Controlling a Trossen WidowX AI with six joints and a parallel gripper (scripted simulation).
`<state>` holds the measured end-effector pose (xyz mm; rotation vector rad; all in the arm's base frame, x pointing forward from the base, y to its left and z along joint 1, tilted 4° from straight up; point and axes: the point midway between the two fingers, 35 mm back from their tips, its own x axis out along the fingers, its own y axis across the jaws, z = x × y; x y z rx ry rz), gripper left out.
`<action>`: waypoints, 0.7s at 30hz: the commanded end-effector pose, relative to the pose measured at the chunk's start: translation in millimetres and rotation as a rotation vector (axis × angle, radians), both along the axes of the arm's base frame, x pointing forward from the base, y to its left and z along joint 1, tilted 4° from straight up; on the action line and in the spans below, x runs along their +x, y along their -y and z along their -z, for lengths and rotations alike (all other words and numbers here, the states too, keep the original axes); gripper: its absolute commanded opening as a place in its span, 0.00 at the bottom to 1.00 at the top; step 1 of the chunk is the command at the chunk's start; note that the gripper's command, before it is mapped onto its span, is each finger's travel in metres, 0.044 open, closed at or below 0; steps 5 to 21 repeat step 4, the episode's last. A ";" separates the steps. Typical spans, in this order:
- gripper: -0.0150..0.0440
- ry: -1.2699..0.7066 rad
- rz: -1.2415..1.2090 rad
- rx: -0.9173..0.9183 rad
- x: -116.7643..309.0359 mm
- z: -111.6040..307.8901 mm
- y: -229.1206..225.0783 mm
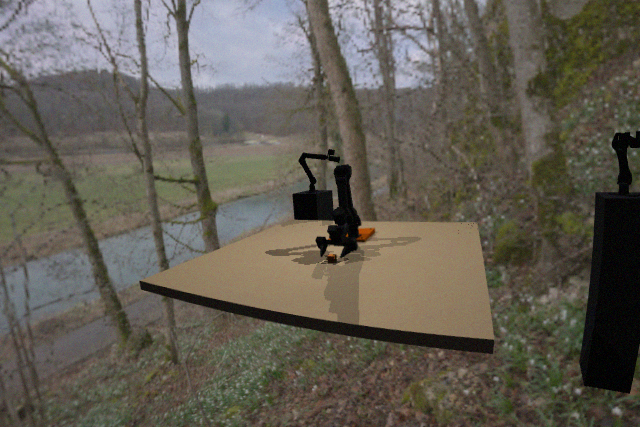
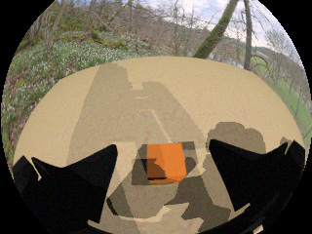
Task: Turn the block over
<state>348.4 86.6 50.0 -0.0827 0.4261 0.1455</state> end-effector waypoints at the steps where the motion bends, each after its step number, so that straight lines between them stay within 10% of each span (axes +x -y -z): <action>1: 1.00 0.002 0.002 -0.006 0.0 0.0 0.6; 21: 1.00 0.002 0.002 -0.006 0.0 0.0 0.6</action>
